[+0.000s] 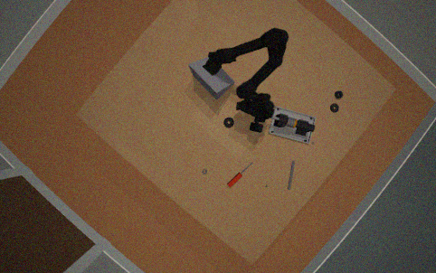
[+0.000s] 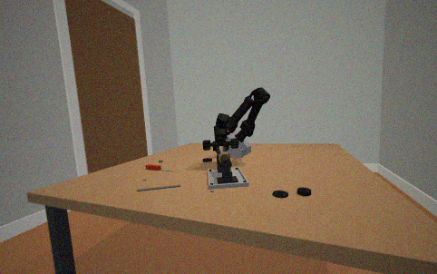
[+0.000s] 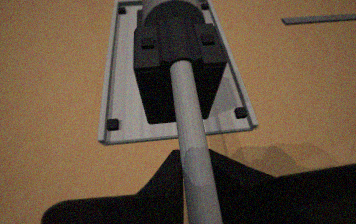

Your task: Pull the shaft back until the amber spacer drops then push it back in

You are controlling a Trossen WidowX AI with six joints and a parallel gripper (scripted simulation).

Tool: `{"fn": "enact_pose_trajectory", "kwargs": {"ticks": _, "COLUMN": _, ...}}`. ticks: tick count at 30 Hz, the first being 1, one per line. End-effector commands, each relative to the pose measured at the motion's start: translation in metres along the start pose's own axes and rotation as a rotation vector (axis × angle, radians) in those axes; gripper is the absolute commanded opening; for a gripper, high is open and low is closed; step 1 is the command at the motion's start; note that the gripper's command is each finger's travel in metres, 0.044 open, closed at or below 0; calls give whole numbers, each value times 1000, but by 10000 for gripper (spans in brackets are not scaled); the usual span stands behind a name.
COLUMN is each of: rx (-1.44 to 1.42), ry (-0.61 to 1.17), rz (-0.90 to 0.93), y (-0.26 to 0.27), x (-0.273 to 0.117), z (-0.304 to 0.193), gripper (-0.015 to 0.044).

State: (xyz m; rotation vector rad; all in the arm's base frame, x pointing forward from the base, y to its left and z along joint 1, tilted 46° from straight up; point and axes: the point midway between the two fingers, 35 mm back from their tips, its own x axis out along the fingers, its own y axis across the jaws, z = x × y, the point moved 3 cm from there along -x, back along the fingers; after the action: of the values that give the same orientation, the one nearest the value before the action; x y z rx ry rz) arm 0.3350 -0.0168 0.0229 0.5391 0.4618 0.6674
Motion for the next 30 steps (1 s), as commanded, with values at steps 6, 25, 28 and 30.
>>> {"fn": "enact_pose_trajectory", "kwargs": {"ticks": 6, "rx": -5, "ry": 0, "rz": 2, "y": 0, "x": -1, "z": -1, "gripper": 0}}
{"fn": "enact_pose_trajectory", "kwargs": {"ticks": 25, "rx": -5, "ry": 0, "rz": 2, "y": 0, "x": -3, "z": -3, "gripper": 0}}
{"fn": "enact_pose_trajectory", "kwargs": {"ticks": 28, "rx": -5, "ry": 0, "rz": 2, "y": 0, "x": -3, "z": -3, "gripper": 0}}
{"fn": "enact_pose_trajectory", "kwargs": {"ticks": 30, "rx": -5, "ry": 0, "rz": 2, "y": 0, "x": -4, "z": -3, "gripper": 0}}
